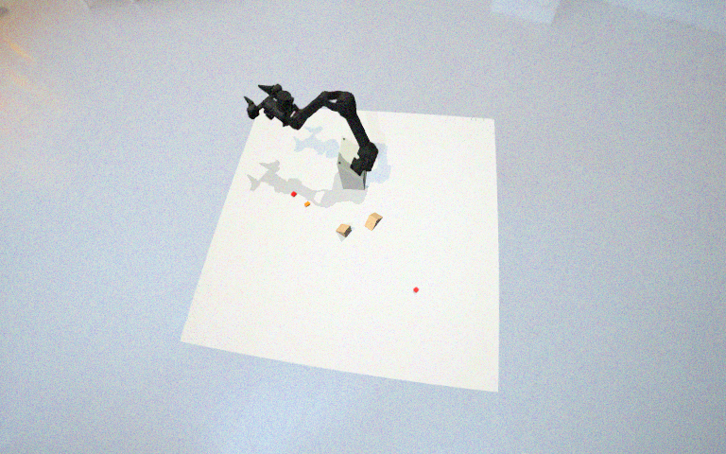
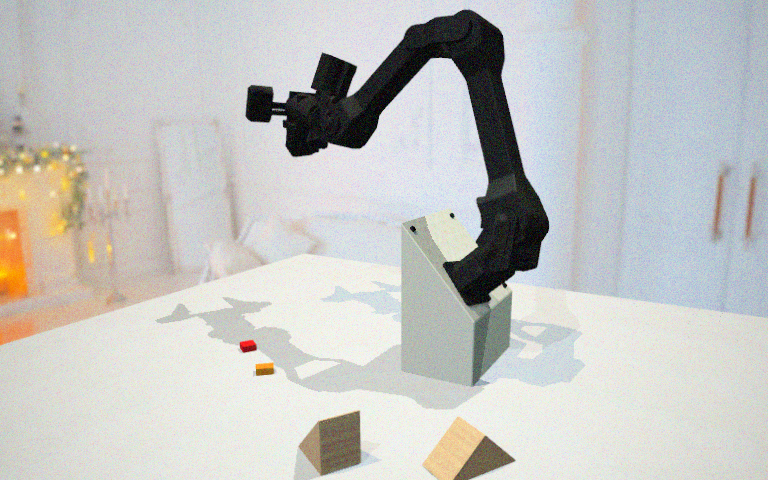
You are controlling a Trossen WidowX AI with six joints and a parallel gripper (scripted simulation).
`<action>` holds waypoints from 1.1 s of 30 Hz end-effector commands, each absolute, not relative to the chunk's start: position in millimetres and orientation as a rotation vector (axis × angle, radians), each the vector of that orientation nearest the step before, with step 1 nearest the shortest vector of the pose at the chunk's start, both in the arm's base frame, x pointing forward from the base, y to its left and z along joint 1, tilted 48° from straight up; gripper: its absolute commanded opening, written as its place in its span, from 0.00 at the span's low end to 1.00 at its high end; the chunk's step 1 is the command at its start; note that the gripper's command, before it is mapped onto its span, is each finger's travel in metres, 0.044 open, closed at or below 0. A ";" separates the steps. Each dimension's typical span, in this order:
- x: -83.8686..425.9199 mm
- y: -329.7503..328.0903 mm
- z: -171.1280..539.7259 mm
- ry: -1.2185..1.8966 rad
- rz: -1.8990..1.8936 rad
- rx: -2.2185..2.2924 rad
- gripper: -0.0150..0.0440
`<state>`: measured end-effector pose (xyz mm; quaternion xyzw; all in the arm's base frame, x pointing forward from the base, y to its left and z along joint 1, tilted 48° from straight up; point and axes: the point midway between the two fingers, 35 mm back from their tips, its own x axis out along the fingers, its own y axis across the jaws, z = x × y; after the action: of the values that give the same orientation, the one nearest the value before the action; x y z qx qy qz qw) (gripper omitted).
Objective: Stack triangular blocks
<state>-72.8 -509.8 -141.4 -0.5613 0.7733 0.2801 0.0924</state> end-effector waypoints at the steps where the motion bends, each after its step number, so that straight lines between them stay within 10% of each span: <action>1: -69.8 -510.1 -141.9 2.284 0.850 -1.679 0.98; 19: 209.6 -391.2 -167.4 0.200 2.244 -2.754 1.00; 33: 297.5 -187.3 -121.7 -2.174 1.830 -2.798 1.00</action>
<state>285.6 -242.5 -142.3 -0.6855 -0.3719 0.5047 -0.3702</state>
